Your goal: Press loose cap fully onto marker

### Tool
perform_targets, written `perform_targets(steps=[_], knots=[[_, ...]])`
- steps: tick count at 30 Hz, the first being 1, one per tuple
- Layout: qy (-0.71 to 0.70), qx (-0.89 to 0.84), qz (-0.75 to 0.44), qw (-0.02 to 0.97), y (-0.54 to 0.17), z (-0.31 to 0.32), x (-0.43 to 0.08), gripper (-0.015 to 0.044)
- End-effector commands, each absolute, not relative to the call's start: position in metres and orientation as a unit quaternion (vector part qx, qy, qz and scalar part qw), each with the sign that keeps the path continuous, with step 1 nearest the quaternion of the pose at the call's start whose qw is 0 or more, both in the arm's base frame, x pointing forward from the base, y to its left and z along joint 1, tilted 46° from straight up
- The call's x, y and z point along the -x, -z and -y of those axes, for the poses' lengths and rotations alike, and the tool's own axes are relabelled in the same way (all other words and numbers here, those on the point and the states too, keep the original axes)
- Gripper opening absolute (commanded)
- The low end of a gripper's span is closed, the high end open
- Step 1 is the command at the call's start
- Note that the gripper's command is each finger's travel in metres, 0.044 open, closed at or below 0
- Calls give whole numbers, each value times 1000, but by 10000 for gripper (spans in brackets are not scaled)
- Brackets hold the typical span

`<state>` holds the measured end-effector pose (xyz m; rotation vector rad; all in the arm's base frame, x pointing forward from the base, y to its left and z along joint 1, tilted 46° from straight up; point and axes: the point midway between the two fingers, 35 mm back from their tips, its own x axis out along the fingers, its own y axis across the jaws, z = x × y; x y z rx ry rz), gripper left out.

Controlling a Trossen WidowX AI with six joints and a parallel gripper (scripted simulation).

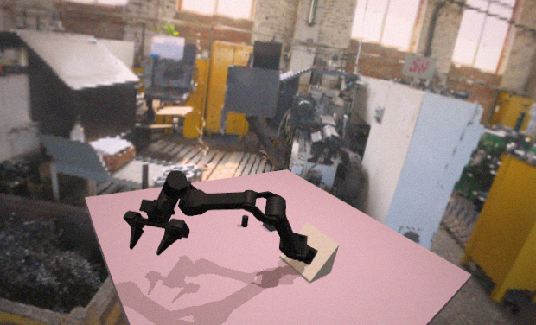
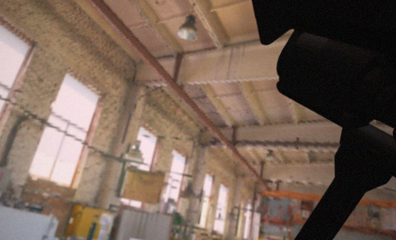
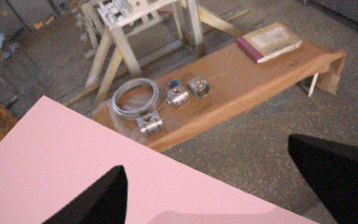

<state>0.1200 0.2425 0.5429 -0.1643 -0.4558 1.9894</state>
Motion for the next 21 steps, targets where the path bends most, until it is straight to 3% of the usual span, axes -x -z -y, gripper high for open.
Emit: perform_targets(steps=[1,6,21], knots=[[-828,65,189,524,-543,-242,-122,374],[-785,36,172,594,-538,-242,-171,245],[-609,110,114,777,-442,-197,-352,245]])
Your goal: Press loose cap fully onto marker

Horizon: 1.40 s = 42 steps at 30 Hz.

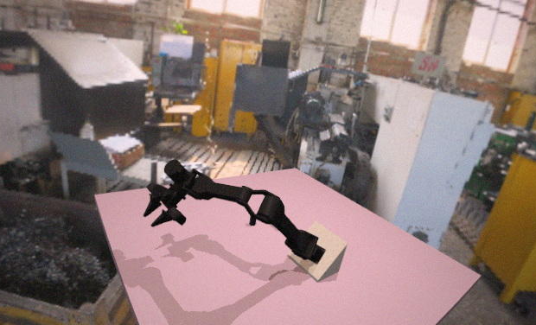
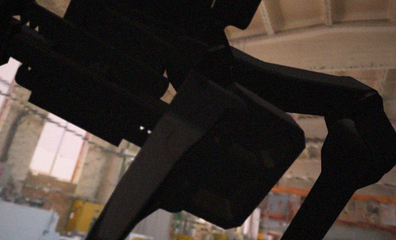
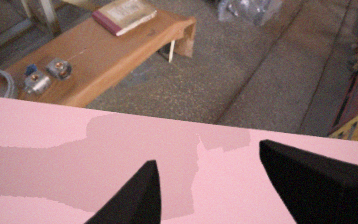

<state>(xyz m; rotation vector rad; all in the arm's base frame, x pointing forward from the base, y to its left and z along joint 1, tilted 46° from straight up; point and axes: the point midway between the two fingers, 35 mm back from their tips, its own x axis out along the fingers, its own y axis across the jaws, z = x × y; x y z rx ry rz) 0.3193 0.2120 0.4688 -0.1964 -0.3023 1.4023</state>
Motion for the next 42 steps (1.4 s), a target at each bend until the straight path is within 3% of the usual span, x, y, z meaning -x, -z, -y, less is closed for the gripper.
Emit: perform_targets(steps=[1,8,15,21,29,42], knots=[[-596,120,104,787,-431,-190,-365,245],[-519,197,12,831,-343,-125,-429,245],[-481,264,-100,830,-249,-47,-450,245],[-496,301,-190,792,-177,15,-430,245],[-589,289,-256,710,-105,81,-355,245],[-610,279,-255,696,-87,77,-343,245]])
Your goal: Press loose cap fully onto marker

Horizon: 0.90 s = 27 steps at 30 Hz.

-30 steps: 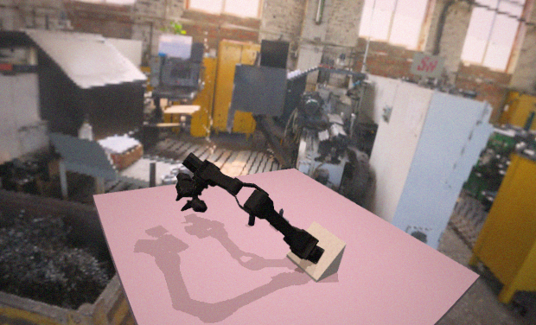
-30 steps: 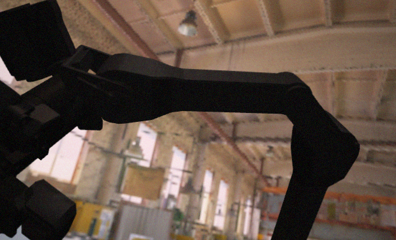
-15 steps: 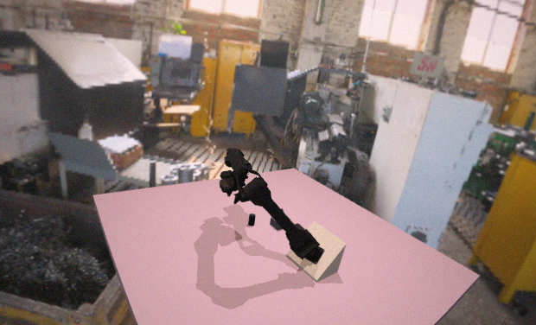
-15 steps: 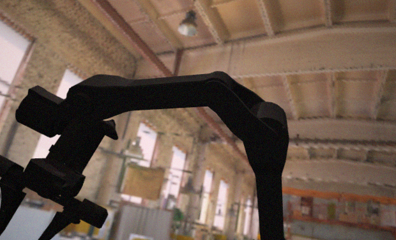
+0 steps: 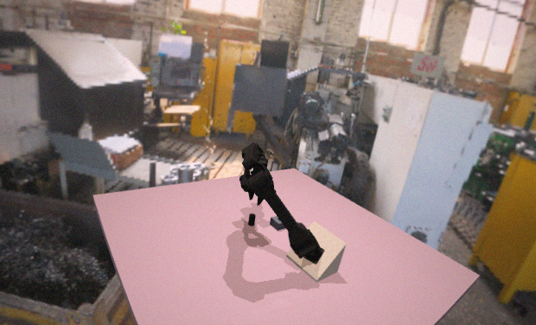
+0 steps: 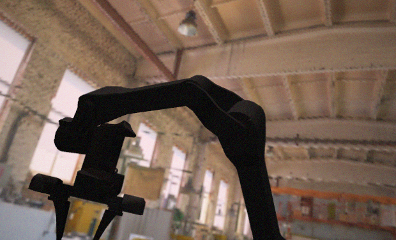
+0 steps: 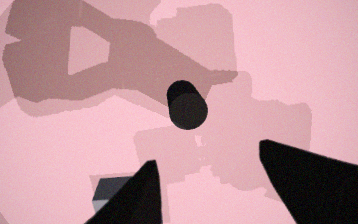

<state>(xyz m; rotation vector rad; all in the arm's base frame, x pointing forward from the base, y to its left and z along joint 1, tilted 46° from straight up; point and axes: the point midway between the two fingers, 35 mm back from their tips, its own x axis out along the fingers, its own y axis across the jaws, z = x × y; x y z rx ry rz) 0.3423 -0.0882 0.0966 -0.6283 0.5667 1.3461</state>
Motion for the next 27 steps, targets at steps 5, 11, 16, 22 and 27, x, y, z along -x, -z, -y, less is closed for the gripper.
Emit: perform_targets(steps=[5,11,16,22,27], knots=[[-611,279,-254,696,-75,64,-345,245],[-611,279,-254,697,-65,53,-349,245],[-611,278,-254,696,-62,50,-349,245],[-611,278,-255,696,-55,43,-351,245],[-611,278,-254,696,-50,38,-352,245]])
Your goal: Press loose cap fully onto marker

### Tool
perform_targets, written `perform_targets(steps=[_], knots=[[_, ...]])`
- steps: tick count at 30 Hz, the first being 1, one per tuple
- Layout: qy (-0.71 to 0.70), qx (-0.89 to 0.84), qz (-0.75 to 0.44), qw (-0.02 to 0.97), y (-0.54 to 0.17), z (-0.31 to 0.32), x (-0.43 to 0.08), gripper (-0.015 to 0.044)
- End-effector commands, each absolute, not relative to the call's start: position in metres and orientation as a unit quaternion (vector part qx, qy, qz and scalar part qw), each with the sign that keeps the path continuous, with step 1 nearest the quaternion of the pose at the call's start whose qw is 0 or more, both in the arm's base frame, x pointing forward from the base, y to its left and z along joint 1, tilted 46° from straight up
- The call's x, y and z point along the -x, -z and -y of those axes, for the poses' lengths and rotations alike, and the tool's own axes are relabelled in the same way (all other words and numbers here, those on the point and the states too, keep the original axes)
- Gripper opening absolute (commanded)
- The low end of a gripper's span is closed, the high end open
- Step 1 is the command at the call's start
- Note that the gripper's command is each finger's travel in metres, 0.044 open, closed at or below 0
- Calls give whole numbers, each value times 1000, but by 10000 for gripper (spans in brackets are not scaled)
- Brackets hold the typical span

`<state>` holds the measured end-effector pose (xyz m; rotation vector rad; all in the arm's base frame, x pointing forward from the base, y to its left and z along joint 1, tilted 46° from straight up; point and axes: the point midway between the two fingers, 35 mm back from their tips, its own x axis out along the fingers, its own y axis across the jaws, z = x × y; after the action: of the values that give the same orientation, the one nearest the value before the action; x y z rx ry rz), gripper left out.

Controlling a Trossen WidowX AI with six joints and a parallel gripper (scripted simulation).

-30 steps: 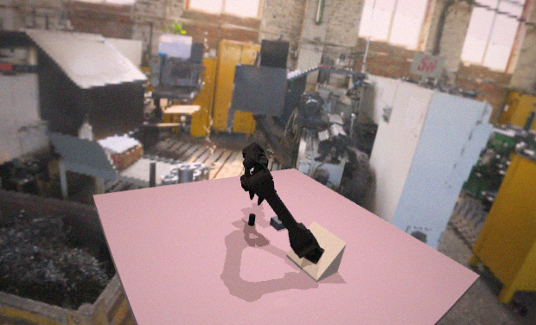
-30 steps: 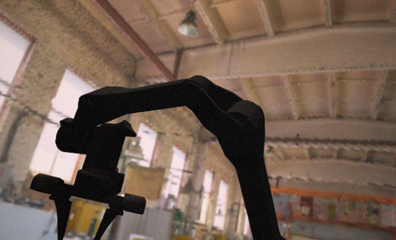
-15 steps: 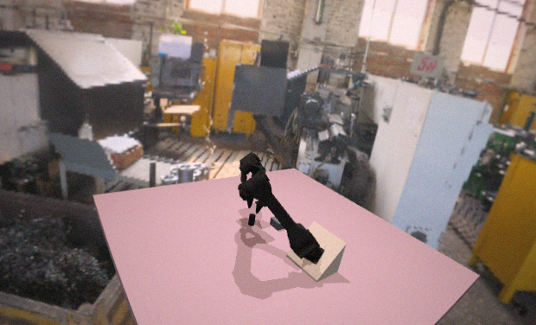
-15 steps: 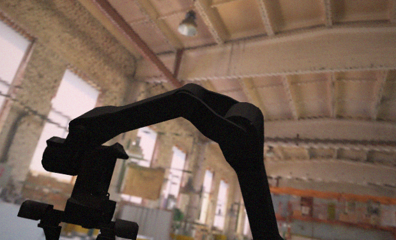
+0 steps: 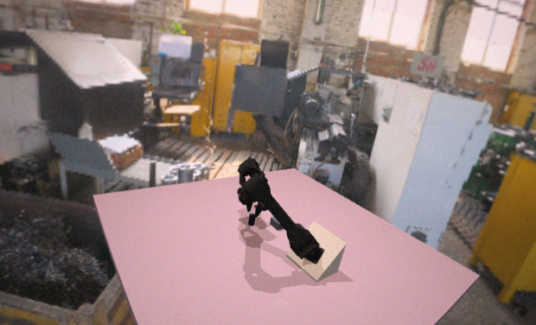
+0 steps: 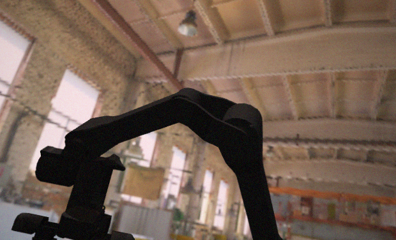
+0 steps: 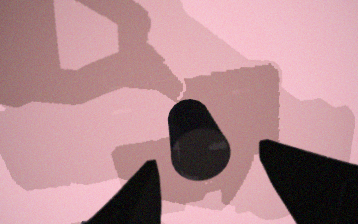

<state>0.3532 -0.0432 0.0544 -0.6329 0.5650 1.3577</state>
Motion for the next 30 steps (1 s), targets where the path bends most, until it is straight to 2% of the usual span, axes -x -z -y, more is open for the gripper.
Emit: perform_targets(steps=[1,21,24,30], knots=[[-611,278,-254,696,-49,36,-352,245],[-611,278,-253,697,-30,15,-355,245],[-611,278,-253,697,-30,15,-355,167],[-611,278,-253,697,-30,15,-355,127]])
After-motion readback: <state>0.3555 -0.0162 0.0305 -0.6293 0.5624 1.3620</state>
